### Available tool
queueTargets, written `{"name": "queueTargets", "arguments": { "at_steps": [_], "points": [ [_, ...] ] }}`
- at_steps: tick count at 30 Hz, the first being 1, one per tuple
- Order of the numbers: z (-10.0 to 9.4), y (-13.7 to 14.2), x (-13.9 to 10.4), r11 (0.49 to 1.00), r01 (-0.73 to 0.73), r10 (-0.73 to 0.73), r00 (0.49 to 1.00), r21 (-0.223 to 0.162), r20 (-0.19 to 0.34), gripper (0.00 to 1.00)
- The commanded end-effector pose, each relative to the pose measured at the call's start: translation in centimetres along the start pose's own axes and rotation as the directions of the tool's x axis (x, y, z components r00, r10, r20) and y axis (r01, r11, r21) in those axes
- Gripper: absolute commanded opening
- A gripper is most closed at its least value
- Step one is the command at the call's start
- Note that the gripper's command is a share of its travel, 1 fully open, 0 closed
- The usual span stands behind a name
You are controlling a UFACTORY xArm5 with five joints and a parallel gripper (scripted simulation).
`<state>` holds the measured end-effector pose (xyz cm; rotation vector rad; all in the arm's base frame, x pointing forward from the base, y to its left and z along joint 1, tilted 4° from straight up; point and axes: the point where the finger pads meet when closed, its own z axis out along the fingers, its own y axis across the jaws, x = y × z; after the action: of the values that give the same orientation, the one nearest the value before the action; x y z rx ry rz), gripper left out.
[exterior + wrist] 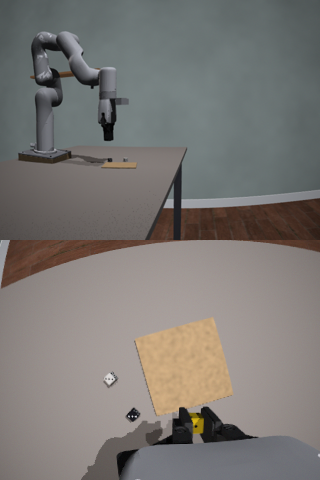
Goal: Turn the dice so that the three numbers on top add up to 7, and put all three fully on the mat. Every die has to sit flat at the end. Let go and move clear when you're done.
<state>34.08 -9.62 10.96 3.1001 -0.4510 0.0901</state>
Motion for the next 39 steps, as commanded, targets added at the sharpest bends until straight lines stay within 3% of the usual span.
{"name": "queueTargets", "arguments": {
  "at_steps": [1, 10, 31, 39],
  "points": [
    [-0.1, 0.1, 0.1, 1.000, -0.001, 0.001, 1.000, 0.000, -0.004, 0.11],
    [0.9, 0.2, 0.1, 1.000, -0.001, 0.001, 1.000, 0.000, -0.004, 0.11],
    [8.7, 0.6, 0.3, 1.000, -0.001, 0.001, 1.000, -0.001, -0.004, 0.11],
    [9.4, 0.6, 0.3, 1.000, -0.001, 0.001, 1.000, -0.001, -0.004, 0.11]
  ]
}}
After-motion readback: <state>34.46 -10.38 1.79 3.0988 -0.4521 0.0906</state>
